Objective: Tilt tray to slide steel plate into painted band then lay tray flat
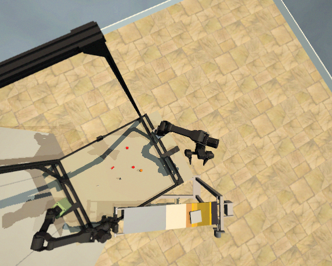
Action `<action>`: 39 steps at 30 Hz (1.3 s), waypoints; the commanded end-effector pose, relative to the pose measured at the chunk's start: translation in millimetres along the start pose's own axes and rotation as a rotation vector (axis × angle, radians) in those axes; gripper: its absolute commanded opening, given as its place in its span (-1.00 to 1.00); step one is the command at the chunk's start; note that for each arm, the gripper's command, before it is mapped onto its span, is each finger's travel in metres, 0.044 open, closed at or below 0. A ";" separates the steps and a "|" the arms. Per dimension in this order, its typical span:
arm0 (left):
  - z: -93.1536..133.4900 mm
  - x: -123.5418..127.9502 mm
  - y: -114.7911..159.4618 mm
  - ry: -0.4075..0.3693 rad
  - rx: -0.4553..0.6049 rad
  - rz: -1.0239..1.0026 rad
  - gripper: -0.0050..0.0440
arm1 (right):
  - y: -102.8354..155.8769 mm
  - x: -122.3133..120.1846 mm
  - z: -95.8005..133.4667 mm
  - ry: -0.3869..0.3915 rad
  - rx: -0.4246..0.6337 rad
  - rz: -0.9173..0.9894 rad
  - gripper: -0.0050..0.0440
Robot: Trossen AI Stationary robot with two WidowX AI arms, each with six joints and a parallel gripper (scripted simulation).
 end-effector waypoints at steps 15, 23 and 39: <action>0.0 -0.4 -0.3 0.002 -0.002 -0.001 1.00 | -2.1 5.1 4.8 -0.053 -0.017 0.001 -0.80; 0.0 -0.4 -0.3 0.002 -0.002 -0.001 1.00 | -0.9 0.4 -0.9 -0.033 -0.013 0.001 -0.80; 0.0 -0.4 -0.3 0.002 -0.002 -0.001 1.00 | -1.4 2.2 1.1 -0.038 -0.014 0.001 -0.80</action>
Point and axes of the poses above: on each arm, the point midway between the two fingers, 35 mm back from their tips, its own z axis back along the fingers, its own x axis across the jaws, y = z × x, the point moved 8 cm from there along z, back along the fingers, and after that the axes turned 14 degrees about z, right-handed, at the moved point
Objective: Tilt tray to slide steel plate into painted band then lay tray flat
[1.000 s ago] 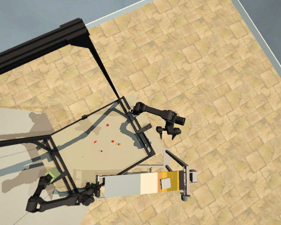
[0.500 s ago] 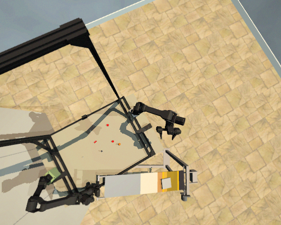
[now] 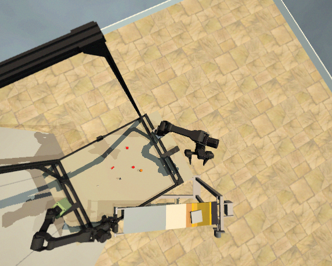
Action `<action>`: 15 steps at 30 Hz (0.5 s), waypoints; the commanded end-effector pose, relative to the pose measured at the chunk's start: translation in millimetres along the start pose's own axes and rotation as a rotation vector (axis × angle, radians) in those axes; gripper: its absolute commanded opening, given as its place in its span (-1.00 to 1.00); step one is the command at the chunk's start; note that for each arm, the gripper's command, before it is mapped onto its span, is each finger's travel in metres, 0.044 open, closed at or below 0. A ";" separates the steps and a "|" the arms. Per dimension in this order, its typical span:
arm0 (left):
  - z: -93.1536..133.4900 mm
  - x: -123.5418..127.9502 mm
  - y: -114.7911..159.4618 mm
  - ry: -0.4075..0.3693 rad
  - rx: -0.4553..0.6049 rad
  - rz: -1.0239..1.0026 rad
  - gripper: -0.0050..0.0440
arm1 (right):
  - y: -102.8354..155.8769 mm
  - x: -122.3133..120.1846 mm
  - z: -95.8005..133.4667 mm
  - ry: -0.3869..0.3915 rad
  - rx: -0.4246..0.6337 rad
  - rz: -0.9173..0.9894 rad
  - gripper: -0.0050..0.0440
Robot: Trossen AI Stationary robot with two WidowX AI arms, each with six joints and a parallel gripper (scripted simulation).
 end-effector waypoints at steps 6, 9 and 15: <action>0.4 -0.2 -0.2 0.001 -0.002 -0.001 1.00 | -2.1 5.0 2.4 -0.023 -0.009 0.000 -0.80; 0.4 -0.2 -0.2 0.001 -0.002 -0.001 1.00 | -2.3 6.0 3.5 -0.024 -0.010 0.000 -0.80; 0.4 -0.2 -0.2 0.001 -0.002 -0.001 1.00 | -3.0 8.9 6.5 -0.032 -0.012 0.000 -0.80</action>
Point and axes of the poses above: on each arm, the point midway between the two fingers, 35 mm back from their tips, its own z axis back along the fingers, its own x axis across the jaws, y = z × x, the point moved 8 cm from there along z, back along the fingers, and after that the axes turned 14 degrees about z, right-handed, at the moved point
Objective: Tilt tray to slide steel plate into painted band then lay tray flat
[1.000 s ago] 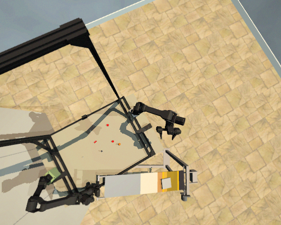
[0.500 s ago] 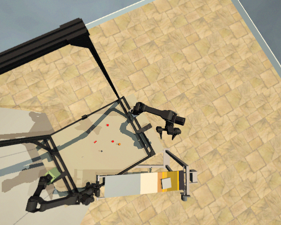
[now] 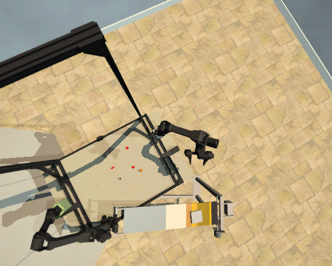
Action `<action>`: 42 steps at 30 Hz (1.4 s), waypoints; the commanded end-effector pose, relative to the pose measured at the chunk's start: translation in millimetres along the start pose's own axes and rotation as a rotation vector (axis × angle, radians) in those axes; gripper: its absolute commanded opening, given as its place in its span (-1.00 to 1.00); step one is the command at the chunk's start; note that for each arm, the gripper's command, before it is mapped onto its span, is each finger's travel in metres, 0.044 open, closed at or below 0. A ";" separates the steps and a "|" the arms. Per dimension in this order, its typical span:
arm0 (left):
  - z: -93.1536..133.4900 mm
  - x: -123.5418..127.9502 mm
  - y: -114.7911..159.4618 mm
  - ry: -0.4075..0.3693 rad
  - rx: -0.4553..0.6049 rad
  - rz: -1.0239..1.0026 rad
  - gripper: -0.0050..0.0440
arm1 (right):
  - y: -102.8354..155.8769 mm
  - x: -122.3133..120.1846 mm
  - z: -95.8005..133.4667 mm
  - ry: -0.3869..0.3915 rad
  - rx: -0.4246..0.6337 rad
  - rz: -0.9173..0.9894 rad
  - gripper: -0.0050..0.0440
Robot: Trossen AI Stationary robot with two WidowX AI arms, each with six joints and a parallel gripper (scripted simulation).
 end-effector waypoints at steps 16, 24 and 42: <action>0.3 -0.1 -0.2 0.001 -0.002 -0.001 1.00 | -4.9 16.7 13.6 -0.037 -0.013 0.000 -0.80; 0.3 -0.1 -0.2 0.001 -0.002 -0.001 1.00 | -5.9 20.5 17.1 -0.040 -0.014 0.000 -0.80; 0.3 -0.1 -0.2 0.001 -0.002 -0.001 1.00 | -4.7 15.5 13.0 -0.044 -0.015 0.000 -0.80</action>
Point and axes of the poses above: on each arm, the point midway between the two fingers, 35 mm back from their tips, its own z axis back along the fingers, its own x axis across the jaws, y = z × x, the point moved 8 cm from there along z, back along the fingers, and after that the axes turned 14 degrees about z, right-handed, at the moved point
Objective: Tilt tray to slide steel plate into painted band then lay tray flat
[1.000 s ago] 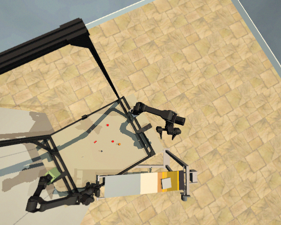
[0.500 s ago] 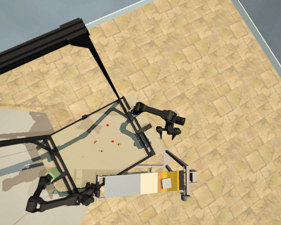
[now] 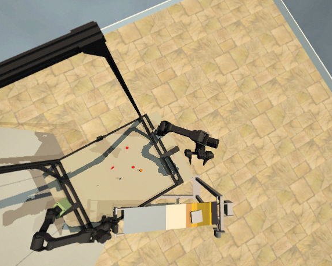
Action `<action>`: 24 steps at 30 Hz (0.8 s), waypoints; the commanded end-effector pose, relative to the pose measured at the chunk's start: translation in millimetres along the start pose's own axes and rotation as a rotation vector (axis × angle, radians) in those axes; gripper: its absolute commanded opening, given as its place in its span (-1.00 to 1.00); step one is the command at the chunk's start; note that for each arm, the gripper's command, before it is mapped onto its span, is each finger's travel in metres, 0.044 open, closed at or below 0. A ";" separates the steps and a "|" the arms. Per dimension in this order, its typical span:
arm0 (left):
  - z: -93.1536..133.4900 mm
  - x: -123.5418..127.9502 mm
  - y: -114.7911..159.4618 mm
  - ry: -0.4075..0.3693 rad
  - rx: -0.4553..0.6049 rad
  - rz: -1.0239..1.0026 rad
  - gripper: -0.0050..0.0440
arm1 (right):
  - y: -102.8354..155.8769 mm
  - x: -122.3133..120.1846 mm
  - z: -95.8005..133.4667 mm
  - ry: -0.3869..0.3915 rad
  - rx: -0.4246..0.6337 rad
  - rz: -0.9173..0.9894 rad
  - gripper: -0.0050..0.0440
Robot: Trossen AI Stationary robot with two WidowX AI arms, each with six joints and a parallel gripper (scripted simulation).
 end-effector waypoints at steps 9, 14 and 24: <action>0.1 -0.1 -0.2 0.002 -0.002 -0.001 1.00 | 11.4 -50.2 -57.6 0.045 0.006 0.001 -0.80; 0.1 -0.1 -0.2 0.002 -0.002 -0.001 1.00 | 9.1 -40.8 -48.2 0.053 0.008 0.001 -0.80; 0.1 -0.1 -0.2 0.002 -0.002 -0.001 1.00 | 5.8 -27.1 -33.3 0.045 0.006 0.001 -0.80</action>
Point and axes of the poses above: on each arm, the point midway between the two fingers, 35 mm back from their tips, its own z axis back along the fingers, its own x axis across the jaws, y = z × x, the point moved 8 cm from there along z, back along the fingers, and after that the axes turned 14 degrees about z, right-handed, at the moved point
